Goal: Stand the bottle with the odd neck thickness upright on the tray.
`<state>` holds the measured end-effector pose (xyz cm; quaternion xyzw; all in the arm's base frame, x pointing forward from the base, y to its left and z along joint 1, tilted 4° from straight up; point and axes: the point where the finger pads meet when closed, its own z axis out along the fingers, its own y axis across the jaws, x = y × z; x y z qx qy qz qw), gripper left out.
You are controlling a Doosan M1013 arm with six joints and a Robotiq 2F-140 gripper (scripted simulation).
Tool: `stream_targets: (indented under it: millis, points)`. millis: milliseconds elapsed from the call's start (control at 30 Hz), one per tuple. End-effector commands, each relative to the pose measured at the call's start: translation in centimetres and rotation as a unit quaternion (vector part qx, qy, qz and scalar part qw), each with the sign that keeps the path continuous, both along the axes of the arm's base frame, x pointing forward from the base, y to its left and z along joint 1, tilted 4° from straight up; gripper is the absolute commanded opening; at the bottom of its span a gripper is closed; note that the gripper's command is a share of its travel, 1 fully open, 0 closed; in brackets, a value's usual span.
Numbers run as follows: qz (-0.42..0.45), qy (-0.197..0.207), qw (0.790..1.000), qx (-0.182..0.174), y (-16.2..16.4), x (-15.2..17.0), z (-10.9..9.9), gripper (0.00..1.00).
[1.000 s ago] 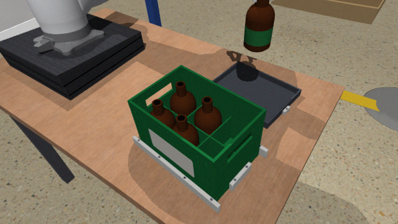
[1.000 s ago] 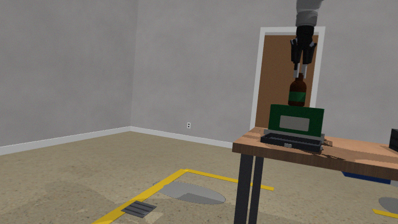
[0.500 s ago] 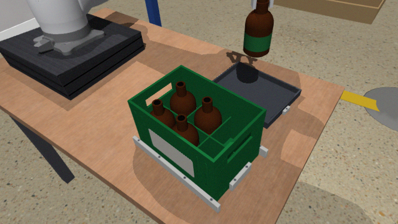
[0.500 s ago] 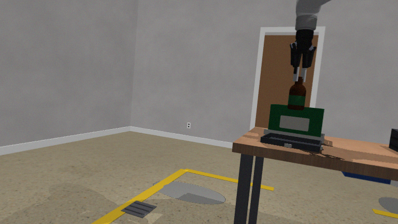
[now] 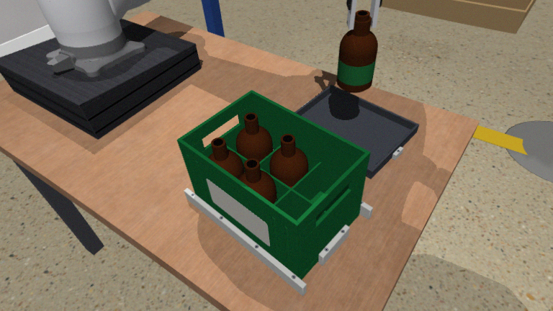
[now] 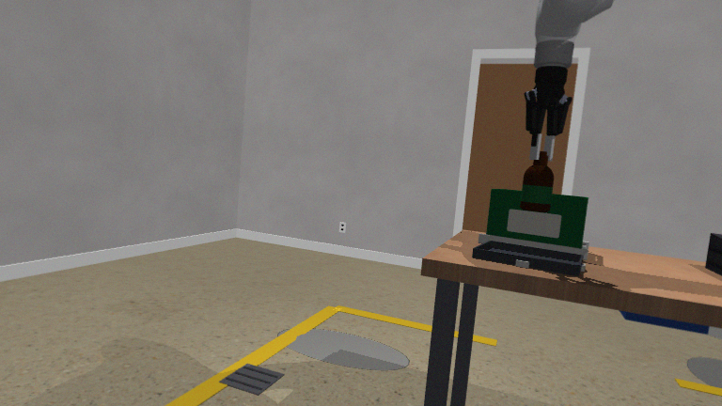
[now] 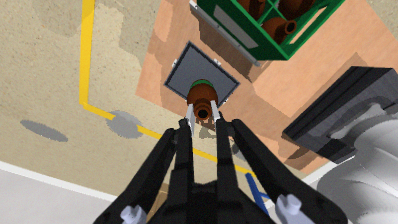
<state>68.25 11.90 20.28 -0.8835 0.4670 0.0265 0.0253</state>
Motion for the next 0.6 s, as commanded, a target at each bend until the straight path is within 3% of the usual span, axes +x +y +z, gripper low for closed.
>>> stream_targets:
  millis: [0, 567]
  points:
    - [0.0, 0.0, 1.0, 0.0, 0.1, 0.0, -0.9, 0.0]
    - [0.0, 0.0, 1.0, 0.0, 0.4, -0.1, -5.5, 0.0]
